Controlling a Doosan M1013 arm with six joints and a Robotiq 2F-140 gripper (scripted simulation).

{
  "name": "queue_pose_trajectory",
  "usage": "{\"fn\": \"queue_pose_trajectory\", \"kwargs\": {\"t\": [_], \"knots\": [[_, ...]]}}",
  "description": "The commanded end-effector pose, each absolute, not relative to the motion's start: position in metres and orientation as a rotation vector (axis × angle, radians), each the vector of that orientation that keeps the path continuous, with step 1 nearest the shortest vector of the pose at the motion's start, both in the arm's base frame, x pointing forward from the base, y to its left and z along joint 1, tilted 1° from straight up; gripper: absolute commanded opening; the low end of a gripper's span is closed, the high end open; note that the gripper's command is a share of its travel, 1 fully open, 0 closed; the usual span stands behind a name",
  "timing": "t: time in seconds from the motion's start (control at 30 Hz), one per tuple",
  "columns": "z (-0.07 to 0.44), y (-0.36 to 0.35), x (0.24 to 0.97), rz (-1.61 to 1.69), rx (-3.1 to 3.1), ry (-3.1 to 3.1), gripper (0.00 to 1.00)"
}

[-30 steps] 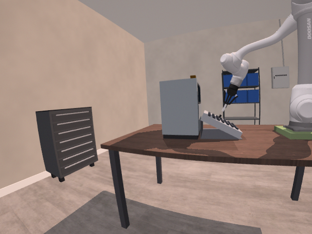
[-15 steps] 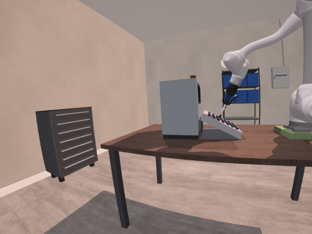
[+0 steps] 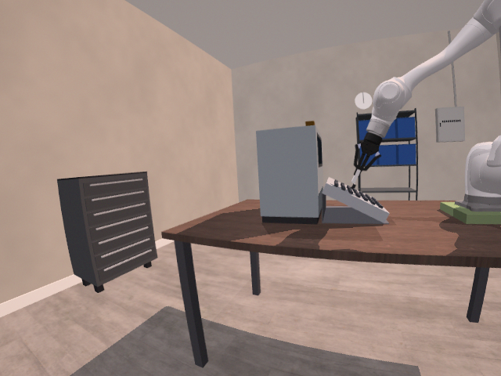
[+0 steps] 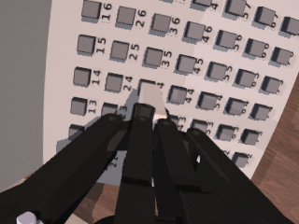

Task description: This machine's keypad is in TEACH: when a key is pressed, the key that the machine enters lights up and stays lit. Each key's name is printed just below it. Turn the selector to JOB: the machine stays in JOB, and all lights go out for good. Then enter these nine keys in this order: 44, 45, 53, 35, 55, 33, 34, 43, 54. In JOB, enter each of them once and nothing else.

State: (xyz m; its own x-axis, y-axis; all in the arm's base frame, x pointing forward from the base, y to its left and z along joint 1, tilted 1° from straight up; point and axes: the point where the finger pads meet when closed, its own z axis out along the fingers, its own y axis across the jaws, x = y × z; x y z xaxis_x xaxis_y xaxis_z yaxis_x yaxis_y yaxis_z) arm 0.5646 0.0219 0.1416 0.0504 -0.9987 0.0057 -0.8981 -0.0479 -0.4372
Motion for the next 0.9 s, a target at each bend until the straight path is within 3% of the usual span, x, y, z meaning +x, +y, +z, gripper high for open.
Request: {"fn": "queue_pose_trajectory", "kwargs": {"t": [0.0,0.87], "knots": [[0.139,0.024,0.566,-0.446,-2.021,1.913,0.0],[0.123,0.024,0.573,-0.446,-2.021,1.913,0.0]]}}
